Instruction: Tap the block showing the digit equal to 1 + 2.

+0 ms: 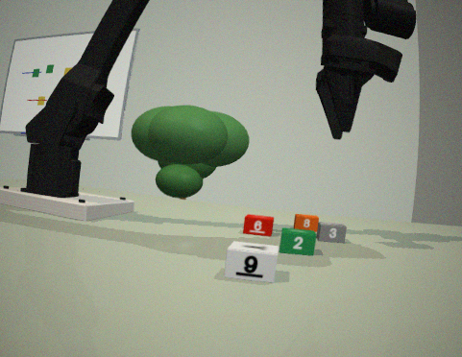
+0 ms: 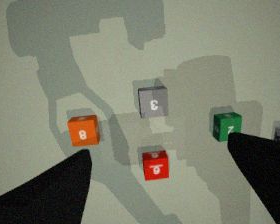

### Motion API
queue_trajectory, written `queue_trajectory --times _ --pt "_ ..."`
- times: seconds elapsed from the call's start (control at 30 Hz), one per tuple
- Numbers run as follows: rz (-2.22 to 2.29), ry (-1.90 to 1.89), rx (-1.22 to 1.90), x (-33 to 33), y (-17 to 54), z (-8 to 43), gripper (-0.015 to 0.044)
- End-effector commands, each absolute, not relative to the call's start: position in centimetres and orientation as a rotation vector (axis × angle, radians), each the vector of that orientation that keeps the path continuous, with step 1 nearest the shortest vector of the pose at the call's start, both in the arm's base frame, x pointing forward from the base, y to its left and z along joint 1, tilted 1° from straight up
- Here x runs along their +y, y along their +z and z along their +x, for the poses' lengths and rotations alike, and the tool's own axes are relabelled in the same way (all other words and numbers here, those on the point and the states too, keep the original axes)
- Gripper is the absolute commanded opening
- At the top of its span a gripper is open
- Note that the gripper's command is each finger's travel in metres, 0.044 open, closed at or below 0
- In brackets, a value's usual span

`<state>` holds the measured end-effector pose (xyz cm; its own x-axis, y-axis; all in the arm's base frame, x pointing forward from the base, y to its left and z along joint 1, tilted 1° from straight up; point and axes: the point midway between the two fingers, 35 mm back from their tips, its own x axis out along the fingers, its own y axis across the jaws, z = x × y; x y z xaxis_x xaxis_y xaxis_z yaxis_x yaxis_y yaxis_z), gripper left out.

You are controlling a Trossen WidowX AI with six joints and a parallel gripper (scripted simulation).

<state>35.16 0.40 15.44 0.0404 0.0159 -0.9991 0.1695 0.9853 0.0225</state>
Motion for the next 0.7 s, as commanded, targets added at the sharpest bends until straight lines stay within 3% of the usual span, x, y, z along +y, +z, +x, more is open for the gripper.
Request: queue_trajectory --times 0.0,0.07,0.33,0.53,0.67 --pt "0.145 -0.115 1.531 0.4 15.4 35.1 0.0400" --pt "0.145 -0.115 1.531 0.4 15.4 35.1 0.0400" --pt "0.145 -0.115 1.531 0.5 7.6 35.4 0.0190" --pt "0.145 -0.115 1.531 0.5 7.3 35.4 0.0032" --pt "0.145 -0.115 1.531 0.5 7.3 35.4 0.0020"
